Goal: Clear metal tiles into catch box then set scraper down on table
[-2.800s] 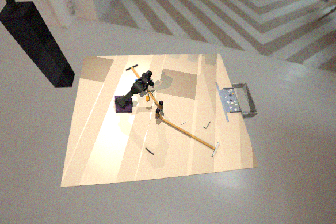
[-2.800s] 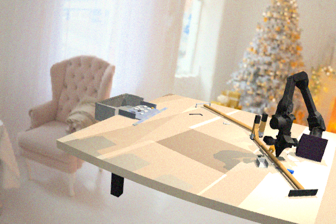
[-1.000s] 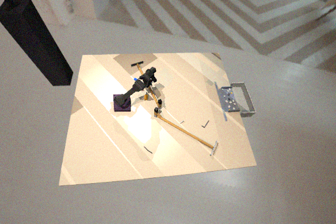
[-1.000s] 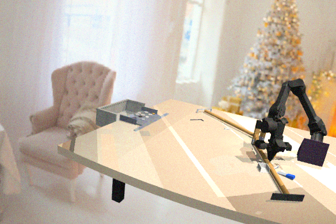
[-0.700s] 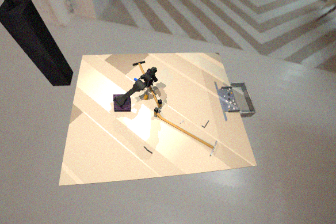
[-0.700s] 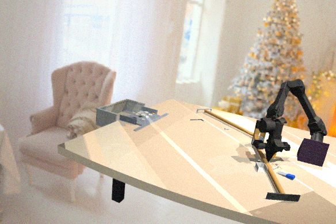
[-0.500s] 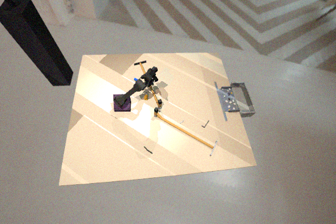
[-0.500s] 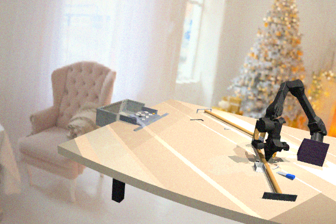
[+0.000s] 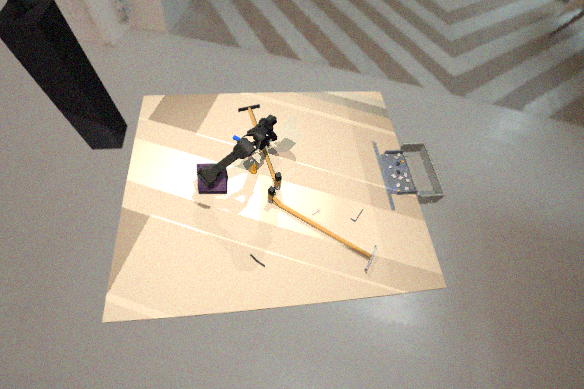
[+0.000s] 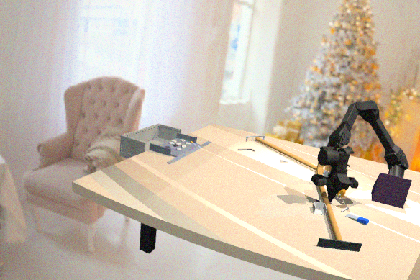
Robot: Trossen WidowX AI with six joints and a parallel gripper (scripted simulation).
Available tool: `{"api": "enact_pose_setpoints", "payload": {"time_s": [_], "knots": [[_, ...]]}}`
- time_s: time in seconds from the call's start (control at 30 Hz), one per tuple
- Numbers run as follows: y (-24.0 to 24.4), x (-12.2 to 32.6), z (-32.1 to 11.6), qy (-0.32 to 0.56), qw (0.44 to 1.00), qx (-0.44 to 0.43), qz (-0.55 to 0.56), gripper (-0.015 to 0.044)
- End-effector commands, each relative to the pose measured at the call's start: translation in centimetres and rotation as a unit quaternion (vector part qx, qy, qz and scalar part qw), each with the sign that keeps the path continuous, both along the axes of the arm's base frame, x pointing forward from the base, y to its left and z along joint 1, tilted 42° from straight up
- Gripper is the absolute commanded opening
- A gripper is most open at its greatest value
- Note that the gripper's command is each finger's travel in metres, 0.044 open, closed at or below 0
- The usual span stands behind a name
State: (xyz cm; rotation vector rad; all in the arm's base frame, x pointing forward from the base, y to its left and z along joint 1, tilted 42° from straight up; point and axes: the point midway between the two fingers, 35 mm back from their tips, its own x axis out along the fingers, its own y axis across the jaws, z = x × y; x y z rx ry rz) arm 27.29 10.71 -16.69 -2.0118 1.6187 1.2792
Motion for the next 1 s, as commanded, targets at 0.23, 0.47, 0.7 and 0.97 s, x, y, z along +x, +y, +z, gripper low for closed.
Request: {"api": "enact_pose_setpoints", "payload": {"time_s": [0.23, 0.47, 0.7, 0.97], "knots": [[0.7, 0.5, 0.5, 0.000, 1.000, 0.000, 0.000, 0.0000], [2.6, 0.7, 2.3, 0.000, 1.000, 0.002, 0.000, 0.0000], [4.3, 0.7, 4.3, 0.000, 1.000, 0.002, 0.000, 0.0000], [6.2, 0.6, 6.6, 0.001, 1.000, 0.002, 0.000, 0.0000]]}}
